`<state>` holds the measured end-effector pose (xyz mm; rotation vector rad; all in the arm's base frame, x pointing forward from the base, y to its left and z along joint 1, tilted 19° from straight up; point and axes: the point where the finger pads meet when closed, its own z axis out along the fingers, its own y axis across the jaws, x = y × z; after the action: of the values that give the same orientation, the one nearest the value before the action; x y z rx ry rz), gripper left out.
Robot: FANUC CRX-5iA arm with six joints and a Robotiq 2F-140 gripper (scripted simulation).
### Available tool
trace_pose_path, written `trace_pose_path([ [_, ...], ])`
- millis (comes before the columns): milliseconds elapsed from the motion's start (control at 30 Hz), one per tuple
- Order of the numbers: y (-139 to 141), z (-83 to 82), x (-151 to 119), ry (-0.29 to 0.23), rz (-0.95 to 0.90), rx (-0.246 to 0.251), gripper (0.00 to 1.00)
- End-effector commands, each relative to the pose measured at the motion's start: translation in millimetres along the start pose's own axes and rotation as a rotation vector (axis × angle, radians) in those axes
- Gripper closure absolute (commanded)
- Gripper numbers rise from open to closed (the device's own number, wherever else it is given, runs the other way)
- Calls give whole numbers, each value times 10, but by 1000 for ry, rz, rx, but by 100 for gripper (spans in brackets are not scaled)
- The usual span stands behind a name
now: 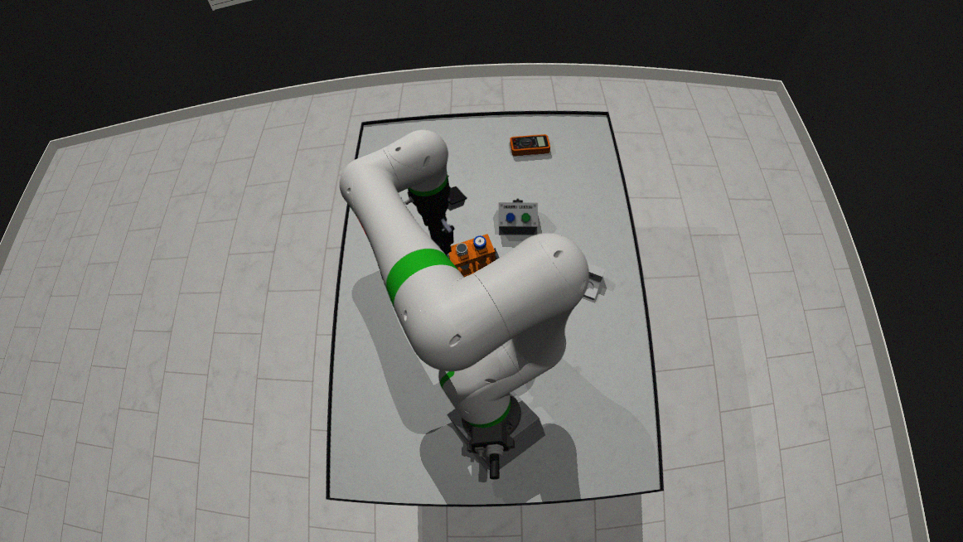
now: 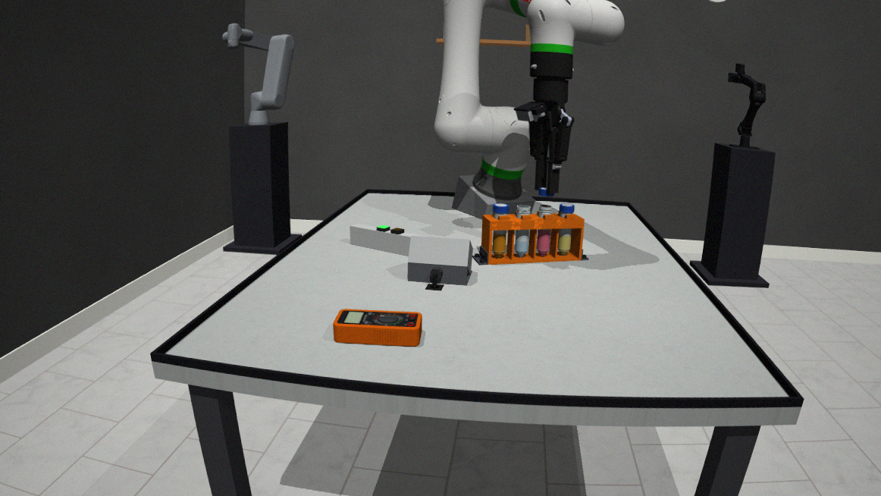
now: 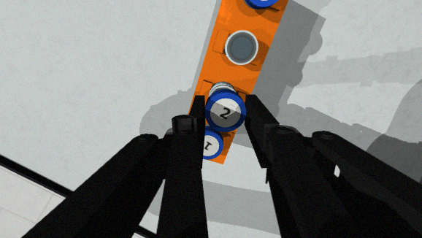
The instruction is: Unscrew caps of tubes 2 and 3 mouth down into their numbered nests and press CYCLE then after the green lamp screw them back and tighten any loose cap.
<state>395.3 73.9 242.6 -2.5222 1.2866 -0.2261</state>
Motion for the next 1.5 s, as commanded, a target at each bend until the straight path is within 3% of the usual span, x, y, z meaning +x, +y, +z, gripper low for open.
trace_pose_path([
  [0, -4, 71, 2, 1, 0, 1, 70],
  [267, -4, 232, 2, 1, 0, 1, 70],
  [1467, -5, 332, 1, 1, 0, 1, 70],
])
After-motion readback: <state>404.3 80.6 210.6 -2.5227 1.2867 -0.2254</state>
